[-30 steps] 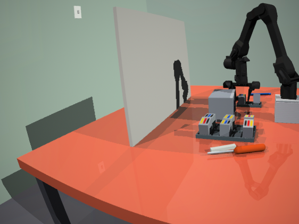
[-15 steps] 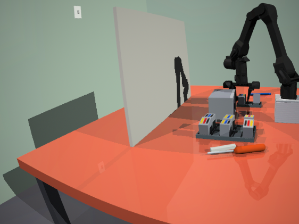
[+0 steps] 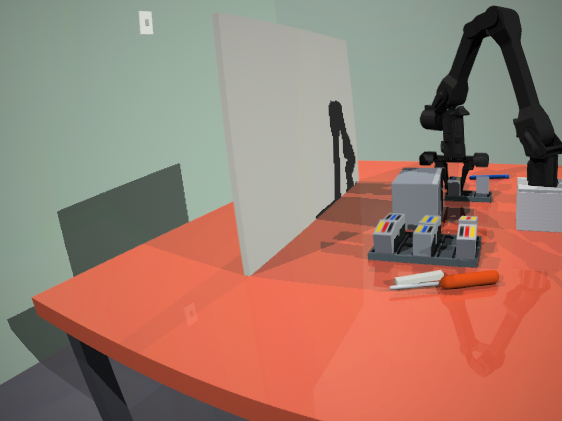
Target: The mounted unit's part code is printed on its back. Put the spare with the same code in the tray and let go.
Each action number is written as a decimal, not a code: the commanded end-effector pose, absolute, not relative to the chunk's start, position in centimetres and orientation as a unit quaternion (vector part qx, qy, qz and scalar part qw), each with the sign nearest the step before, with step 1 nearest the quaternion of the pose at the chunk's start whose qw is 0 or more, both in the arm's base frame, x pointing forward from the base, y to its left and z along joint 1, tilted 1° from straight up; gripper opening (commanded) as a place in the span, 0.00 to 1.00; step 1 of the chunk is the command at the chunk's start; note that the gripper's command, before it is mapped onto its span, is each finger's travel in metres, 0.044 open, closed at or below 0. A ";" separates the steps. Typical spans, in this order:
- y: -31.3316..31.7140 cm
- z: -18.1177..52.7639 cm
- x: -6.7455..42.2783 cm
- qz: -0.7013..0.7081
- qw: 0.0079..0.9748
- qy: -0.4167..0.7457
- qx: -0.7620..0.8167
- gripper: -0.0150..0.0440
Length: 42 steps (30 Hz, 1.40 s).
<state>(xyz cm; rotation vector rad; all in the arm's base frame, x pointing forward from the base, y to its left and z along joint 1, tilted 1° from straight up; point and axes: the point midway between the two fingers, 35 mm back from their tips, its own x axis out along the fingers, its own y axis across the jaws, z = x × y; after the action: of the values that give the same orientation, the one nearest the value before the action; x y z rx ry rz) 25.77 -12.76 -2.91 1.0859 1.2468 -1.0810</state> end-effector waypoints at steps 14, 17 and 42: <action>-12.8 0.3 25.9 -0.457 0.550 0.527 0.459 0.25; -12.8 2.5 25.8 -0.457 0.550 0.527 0.460 0.25; -12.2 12.3 25.8 -0.457 0.549 0.527 0.460 0.25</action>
<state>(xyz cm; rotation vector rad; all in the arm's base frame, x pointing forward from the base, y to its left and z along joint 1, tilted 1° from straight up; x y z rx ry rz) 25.70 -12.29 10.80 1.0831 1.2548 -1.0853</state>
